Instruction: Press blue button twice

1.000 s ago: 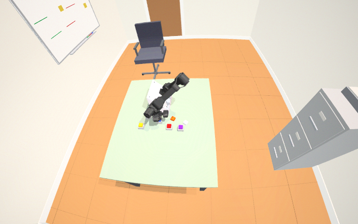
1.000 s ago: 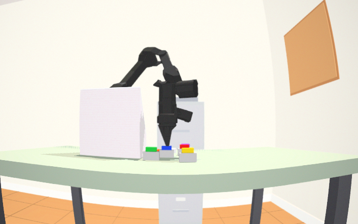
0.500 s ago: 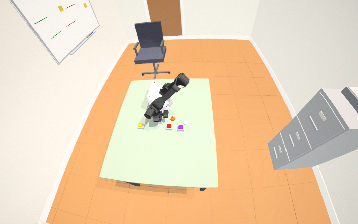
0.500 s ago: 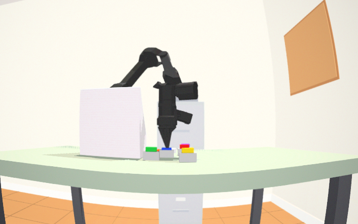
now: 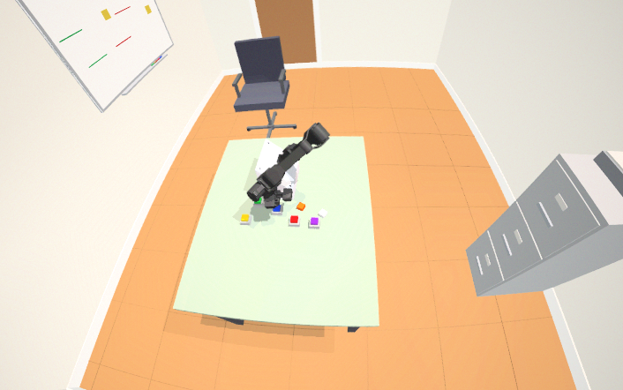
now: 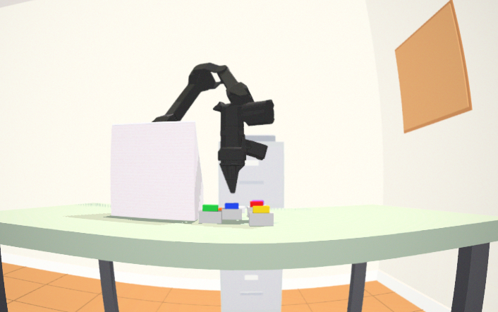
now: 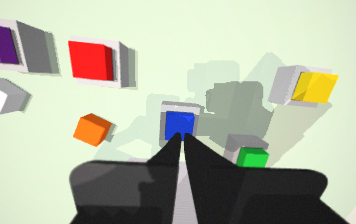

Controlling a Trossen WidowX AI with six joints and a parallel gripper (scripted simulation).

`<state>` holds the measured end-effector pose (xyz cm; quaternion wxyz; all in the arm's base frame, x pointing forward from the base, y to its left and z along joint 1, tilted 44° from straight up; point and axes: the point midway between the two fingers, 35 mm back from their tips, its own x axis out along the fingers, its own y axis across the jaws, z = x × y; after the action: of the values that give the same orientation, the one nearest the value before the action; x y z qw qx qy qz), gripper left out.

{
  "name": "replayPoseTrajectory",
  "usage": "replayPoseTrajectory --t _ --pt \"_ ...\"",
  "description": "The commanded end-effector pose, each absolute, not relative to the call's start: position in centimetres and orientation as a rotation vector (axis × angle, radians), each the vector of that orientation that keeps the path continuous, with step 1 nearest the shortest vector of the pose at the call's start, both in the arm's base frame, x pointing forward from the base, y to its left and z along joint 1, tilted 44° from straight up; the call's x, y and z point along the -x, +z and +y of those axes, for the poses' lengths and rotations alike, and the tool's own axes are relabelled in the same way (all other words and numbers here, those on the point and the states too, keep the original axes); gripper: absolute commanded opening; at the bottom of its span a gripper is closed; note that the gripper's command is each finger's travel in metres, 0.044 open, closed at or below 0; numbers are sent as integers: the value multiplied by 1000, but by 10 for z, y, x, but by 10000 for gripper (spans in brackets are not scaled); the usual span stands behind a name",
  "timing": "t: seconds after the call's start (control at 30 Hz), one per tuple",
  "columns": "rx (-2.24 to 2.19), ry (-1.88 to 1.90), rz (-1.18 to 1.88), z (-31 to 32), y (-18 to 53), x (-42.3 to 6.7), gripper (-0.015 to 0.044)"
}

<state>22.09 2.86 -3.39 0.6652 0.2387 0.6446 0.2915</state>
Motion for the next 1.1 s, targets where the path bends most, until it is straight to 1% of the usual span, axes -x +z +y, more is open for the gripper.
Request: replayPoseTrajectory --t 0.0,0.63,1.07 --pt "-534 663 1465 29 -34 -219 20" --pt "-535 664 1464 51 -56 -219 20" --pt "-535 665 1464 51 -56 -218 20"
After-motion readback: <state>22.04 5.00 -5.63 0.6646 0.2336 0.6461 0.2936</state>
